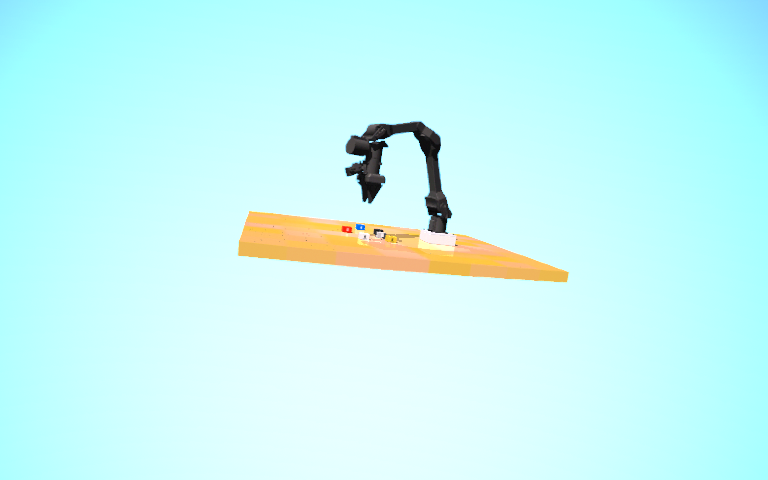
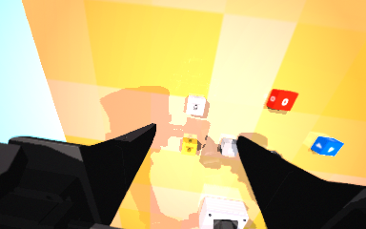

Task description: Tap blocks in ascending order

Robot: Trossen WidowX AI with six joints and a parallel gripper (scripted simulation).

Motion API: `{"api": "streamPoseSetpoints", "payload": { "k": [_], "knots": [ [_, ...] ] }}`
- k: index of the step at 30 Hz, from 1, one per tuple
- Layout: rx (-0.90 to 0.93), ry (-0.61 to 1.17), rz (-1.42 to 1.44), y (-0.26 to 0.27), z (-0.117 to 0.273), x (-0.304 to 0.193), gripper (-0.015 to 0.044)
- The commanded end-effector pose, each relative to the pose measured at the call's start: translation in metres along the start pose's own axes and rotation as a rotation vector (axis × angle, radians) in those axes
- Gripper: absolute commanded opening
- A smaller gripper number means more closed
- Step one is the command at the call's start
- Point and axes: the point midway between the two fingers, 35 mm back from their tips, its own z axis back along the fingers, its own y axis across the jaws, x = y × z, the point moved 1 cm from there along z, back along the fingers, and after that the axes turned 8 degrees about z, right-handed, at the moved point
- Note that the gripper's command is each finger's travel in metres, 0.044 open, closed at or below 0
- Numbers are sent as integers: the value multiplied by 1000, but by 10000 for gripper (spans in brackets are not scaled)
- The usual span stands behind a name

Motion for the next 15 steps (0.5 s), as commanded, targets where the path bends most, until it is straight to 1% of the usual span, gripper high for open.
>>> {"api": "streamPoseSetpoints", "payload": {
  "k": [1,11,13,15],
  "knots": [
    [-1,1,5,0,0,1,400],
    [-1,1,5,-3,0,2,400],
    [-3,1,5,-25,0,7,400],
    [-6,1,5,-59,0,12,400]
  ]
}}
